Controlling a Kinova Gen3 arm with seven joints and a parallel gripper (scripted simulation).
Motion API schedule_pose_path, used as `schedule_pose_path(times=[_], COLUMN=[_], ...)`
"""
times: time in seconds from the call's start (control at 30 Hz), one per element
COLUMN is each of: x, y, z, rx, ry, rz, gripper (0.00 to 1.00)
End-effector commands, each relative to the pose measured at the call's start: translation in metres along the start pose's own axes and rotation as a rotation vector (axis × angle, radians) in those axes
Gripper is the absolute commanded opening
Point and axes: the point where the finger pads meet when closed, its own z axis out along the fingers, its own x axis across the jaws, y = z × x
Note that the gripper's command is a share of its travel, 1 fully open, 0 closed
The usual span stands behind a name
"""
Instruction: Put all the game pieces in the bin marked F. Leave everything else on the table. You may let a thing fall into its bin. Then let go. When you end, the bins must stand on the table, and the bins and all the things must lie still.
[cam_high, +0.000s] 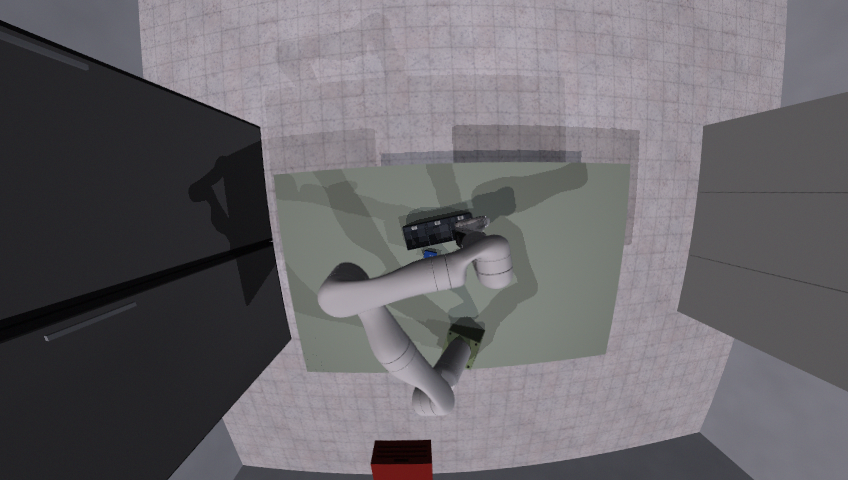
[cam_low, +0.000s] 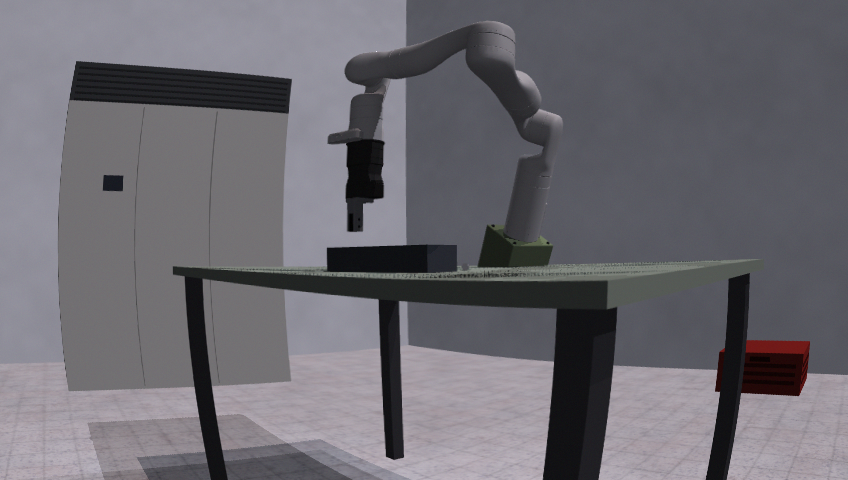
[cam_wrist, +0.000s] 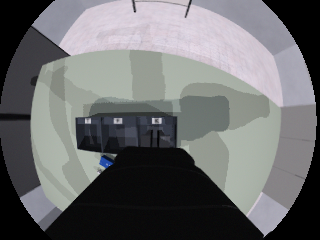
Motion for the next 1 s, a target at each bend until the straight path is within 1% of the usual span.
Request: schedule_pose_path(times=[0.0,0.43,0.5,0.73,0.97], x=[0.000,0.000,0.000,0.000,0.000], y=[0.000,0.000,0.000,0.000,0.000], z=[0.005,0.040,0.040,0.058,0.059], rx=[-0.002,-0.002,-0.002,-0.002,-0.002], ry=[0.000,0.000,0.000,0.000,0.000], rz=[-0.001,-0.001,-0.001,-0.001,-0.001], gripper=[0.31,0.31,0.31,0.31,0.31])
